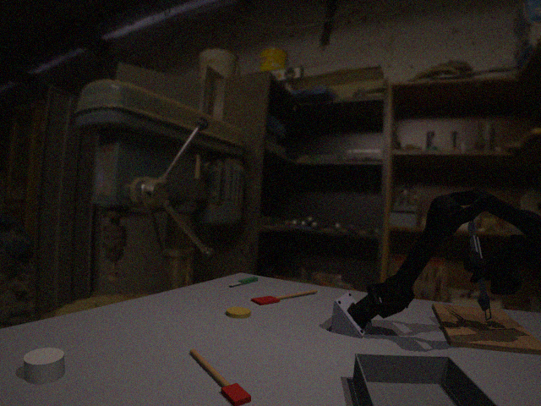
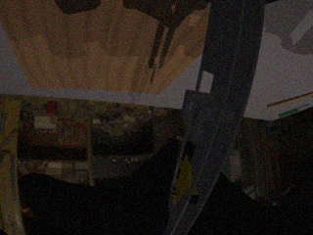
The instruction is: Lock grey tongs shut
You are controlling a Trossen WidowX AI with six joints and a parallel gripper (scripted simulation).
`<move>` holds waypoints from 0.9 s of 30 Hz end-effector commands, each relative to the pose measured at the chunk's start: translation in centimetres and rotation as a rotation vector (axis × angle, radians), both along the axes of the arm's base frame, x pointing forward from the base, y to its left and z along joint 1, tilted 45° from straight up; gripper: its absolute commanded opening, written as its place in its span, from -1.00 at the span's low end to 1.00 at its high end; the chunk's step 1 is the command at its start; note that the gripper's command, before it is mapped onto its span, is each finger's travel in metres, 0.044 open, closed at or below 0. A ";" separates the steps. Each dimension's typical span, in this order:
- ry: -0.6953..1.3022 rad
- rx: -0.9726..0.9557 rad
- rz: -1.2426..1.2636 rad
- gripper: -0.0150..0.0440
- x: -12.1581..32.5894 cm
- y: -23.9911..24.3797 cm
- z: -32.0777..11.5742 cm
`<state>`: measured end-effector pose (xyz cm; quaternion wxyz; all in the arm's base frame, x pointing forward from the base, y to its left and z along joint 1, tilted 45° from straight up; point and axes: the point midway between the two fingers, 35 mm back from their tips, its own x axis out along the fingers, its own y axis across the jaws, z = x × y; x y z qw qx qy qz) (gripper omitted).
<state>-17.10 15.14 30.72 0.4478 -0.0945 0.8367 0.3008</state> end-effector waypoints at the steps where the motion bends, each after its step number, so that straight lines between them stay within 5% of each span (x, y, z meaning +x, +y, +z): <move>1: 0.112 0.017 0.055 -1.00 0.0 -0.3 1.2; 14: 0.396 0.129 0.169 -1.00 0.5 -0.4 4.6; 27: 0.400 0.132 0.171 -1.00 0.5 -0.4 4.6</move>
